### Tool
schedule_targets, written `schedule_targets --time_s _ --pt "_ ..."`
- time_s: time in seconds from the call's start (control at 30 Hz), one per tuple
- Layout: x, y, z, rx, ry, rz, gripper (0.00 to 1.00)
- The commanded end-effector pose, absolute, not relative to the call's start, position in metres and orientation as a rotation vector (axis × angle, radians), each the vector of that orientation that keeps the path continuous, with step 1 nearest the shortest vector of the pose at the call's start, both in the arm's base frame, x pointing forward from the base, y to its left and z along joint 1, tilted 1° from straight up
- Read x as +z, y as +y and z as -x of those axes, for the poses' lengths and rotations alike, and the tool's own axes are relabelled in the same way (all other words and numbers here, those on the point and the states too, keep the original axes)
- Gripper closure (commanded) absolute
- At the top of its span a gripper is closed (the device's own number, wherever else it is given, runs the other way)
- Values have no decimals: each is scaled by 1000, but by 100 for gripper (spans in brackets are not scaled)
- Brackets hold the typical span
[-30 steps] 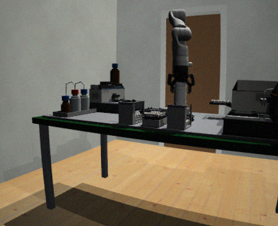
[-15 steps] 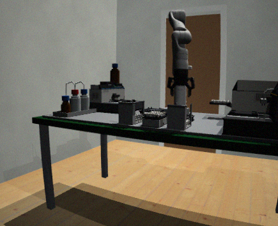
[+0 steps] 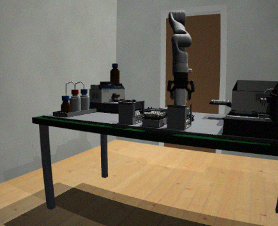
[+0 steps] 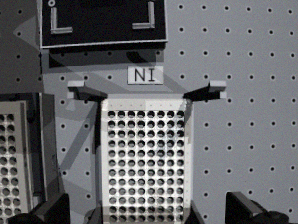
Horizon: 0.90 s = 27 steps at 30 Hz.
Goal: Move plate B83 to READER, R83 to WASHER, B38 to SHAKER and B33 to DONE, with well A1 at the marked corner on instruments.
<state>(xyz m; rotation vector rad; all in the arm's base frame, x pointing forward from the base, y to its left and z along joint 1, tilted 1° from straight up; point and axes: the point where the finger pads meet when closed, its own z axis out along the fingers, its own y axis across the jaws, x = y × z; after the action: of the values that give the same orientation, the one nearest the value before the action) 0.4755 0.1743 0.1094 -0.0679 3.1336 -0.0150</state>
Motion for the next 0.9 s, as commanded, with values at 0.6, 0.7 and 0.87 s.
schedule_targets --time_s 0.6,0.7,0.87 --pt "84 174 -476 -14 3132 68 0" --pt "80 174 -476 -14 3132 68 0" --pt "73 174 -476 -14 3132 68 0"
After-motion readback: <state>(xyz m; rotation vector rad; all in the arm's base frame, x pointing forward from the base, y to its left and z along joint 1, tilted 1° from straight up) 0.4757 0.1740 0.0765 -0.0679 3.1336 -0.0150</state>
